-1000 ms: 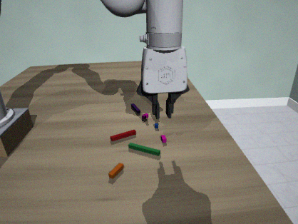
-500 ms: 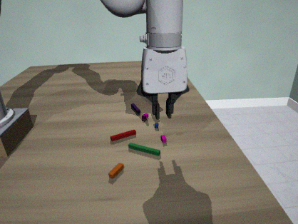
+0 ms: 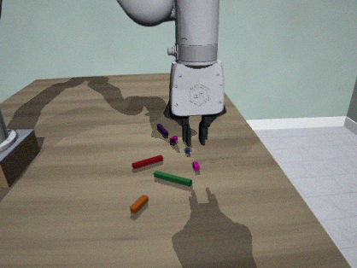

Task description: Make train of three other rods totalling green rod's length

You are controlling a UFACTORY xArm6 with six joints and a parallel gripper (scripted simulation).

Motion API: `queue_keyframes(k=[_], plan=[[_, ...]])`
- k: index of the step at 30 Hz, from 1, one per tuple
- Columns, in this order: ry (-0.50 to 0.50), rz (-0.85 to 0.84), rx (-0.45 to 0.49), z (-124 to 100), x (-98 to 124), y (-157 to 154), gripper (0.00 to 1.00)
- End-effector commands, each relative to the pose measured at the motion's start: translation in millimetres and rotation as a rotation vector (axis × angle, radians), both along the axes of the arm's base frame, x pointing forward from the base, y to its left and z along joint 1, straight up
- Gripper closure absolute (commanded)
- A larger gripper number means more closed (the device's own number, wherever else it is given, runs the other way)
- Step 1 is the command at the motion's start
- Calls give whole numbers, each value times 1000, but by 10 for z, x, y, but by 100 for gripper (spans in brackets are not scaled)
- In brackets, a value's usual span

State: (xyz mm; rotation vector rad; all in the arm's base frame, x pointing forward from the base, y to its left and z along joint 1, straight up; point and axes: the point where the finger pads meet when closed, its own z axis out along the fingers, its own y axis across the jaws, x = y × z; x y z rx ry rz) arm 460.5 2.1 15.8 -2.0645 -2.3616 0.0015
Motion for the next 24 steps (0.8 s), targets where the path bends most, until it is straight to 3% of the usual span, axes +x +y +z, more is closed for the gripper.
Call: queue_keyframes(k=[1,24], plan=[[-4,0,0,-53,17,0,76],[-4,0,0,-335,19,-2,76]])
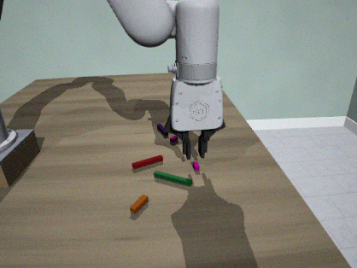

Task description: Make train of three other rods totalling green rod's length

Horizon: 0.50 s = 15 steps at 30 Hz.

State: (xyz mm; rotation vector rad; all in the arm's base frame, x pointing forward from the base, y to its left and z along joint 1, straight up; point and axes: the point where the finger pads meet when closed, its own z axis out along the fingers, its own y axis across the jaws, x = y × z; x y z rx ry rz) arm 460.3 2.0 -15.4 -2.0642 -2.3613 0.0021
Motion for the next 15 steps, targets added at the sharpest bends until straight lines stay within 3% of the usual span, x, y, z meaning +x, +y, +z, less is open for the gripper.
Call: queue_keyframes(k=[1,15], plan=[[-5,0,0,-34,20,0,76],[-5,0,0,-102,21,-1,76]])
